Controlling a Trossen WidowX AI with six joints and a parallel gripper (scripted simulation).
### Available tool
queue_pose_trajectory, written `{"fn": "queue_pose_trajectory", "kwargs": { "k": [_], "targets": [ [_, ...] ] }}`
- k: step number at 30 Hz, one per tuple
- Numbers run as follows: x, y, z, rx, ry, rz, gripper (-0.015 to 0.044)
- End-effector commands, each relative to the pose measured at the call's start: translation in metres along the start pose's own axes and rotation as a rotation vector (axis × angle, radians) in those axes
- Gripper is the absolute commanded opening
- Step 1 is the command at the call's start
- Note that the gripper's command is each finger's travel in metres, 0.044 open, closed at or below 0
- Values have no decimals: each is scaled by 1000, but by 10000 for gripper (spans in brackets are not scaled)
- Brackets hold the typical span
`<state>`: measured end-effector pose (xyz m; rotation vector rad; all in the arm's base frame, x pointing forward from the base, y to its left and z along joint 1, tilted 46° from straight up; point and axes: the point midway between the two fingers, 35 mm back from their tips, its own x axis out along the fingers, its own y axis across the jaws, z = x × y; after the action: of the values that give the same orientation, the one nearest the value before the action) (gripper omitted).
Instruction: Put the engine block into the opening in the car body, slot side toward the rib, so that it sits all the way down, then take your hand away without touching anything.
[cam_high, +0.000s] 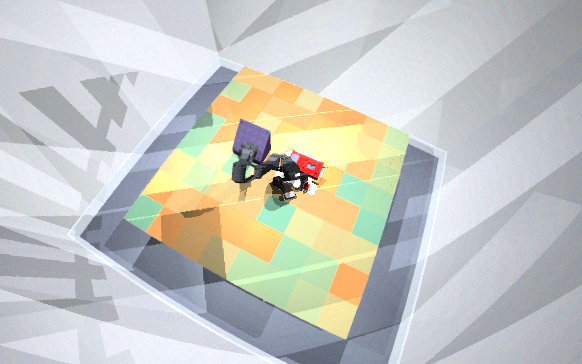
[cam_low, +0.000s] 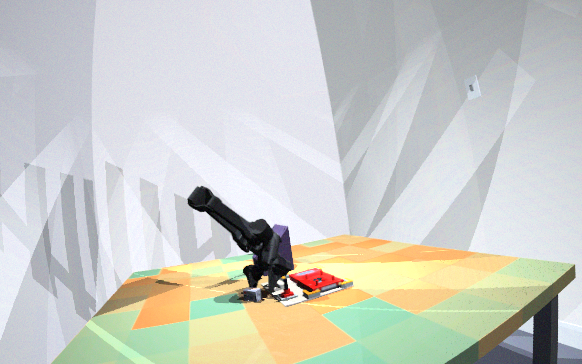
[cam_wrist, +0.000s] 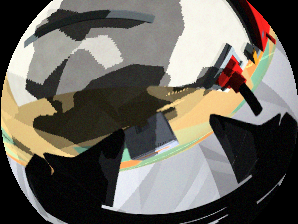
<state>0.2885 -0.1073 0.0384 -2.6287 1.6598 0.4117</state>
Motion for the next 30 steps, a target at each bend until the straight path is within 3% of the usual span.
{"fn": "queue_pose_trajectory", "kwargs": {
  "k": [1, 30],
  "targets": [
    [0, -9, -1, 132, -24, -16, 440],
    [2, -45, -12, 997, -191, 44, 440]
  ]
}}
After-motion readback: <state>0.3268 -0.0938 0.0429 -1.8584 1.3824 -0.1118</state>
